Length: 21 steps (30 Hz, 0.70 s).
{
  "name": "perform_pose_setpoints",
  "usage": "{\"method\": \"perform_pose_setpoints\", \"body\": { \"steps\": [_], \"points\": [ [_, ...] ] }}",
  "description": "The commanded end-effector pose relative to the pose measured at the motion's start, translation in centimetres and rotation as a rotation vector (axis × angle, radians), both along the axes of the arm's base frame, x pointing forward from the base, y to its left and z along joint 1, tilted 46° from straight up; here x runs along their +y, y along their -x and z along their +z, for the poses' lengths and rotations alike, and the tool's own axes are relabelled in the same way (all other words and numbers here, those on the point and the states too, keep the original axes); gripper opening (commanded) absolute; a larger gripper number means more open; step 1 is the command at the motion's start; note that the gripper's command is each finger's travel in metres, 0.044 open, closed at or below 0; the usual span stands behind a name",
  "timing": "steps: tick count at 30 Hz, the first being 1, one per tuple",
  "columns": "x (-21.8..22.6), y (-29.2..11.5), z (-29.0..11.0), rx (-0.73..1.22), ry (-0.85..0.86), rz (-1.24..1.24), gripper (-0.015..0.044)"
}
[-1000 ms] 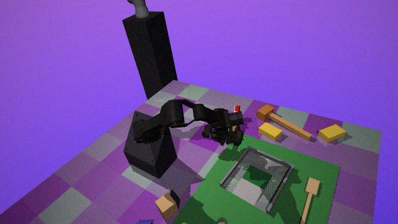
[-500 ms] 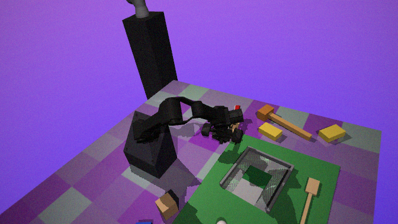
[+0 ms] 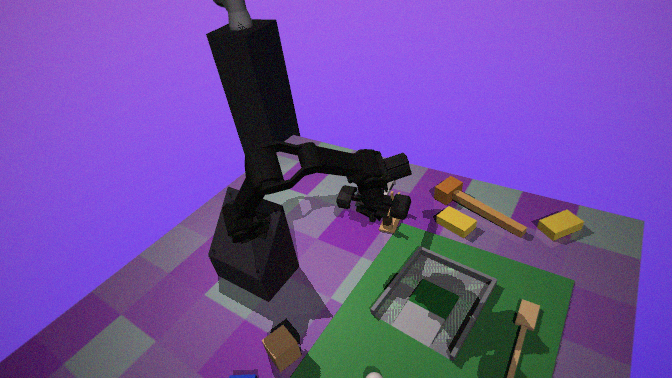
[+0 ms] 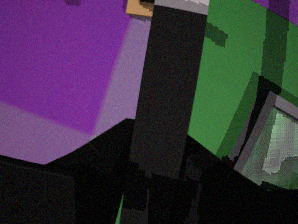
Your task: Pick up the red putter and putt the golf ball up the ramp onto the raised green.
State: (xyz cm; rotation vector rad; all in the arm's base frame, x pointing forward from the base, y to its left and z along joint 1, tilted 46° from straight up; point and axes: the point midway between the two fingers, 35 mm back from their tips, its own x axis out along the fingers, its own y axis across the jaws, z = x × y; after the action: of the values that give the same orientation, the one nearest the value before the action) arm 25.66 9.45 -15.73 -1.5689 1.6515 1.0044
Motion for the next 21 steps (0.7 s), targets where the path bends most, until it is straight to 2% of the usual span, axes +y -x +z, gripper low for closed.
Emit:
{"method": "perform_pose_setpoints", "body": {
  "steps": [1, 21],
  "points": [
    [-0.8, -0.8, 1.4, -0.043, 0.003, -0.053, 0.0],
    [-7.8, -3.5, 10.7, -0.326, 0.054, -0.431, 0.0]
  ]
}}
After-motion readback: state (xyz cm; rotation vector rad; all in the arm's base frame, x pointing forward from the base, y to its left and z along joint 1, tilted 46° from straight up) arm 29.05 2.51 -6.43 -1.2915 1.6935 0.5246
